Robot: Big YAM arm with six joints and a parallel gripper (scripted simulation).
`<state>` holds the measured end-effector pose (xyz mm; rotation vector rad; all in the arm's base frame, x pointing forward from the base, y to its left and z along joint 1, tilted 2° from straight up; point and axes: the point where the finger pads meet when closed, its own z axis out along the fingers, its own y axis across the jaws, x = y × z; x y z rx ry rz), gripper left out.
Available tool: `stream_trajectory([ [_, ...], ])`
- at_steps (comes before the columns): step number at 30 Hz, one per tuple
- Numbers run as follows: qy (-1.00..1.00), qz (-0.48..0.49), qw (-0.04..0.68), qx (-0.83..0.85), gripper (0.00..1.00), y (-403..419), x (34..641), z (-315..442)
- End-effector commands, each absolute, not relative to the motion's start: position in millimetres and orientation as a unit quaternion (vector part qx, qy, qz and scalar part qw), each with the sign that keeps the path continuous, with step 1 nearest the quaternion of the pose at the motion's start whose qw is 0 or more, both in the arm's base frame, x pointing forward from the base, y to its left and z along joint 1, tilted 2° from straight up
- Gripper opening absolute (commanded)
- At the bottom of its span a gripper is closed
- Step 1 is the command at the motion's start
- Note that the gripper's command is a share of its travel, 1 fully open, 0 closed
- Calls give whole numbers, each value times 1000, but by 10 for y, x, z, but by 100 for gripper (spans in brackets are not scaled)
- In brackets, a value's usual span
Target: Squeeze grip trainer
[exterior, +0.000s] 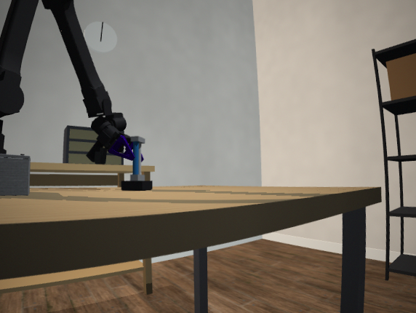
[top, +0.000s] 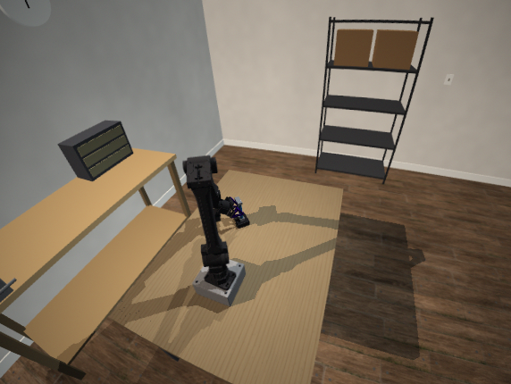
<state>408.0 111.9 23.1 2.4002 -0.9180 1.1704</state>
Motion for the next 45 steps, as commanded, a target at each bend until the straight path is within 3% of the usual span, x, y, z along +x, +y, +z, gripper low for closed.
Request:
stream_trajectory([
  [1,-327,423,139,834,76,1259,4151,412],
  [45,-332,424,127,833,76,1910,3518,1172],
])
